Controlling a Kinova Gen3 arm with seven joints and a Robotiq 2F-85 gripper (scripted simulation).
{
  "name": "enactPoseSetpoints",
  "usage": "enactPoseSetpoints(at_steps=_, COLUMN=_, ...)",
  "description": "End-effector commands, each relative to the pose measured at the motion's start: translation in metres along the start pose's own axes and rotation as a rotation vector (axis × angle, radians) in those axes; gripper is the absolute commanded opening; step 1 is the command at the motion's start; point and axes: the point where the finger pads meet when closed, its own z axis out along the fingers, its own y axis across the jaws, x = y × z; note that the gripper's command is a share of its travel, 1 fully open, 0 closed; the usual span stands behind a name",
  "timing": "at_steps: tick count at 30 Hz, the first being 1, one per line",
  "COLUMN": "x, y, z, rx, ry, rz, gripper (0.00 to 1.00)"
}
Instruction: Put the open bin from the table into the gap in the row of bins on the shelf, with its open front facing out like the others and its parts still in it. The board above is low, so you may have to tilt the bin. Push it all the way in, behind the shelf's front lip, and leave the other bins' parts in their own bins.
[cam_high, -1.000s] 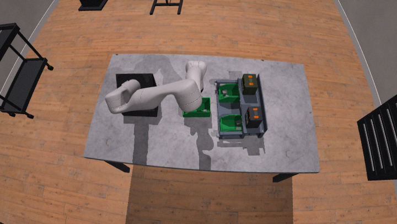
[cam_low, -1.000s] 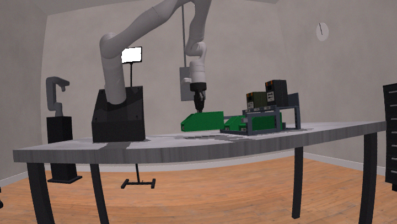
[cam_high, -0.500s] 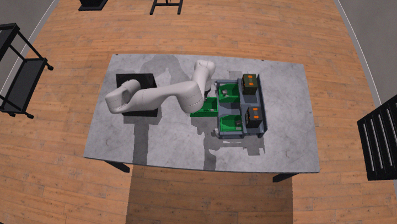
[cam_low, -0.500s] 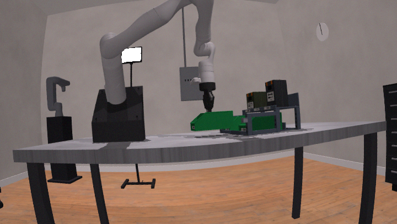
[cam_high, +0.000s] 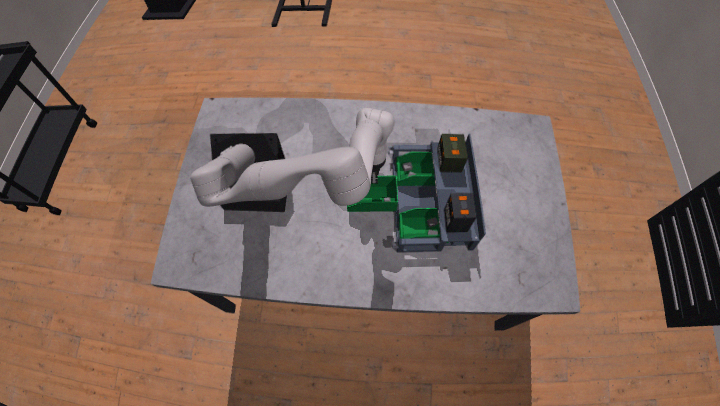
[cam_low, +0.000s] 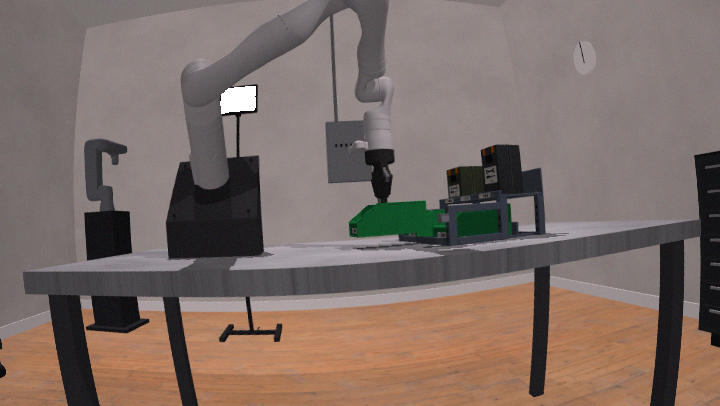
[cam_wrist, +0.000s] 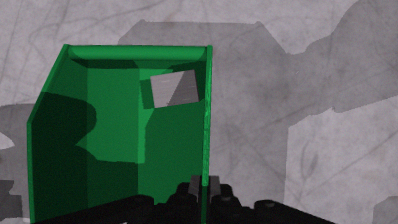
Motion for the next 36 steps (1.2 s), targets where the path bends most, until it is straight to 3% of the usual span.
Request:
enactPoseSetpoints(at_steps=1, x=-0.0010, y=0.0006, z=-0.0014, rx=-0.001, ry=-0.002, rz=0.000, gripper=0.10)
enactPoseSetpoints(at_steps=36, x=0.0084, y=0.0001, z=-0.0018, rx=-0.001, ry=-0.002, rz=0.000, gripper=0.10)
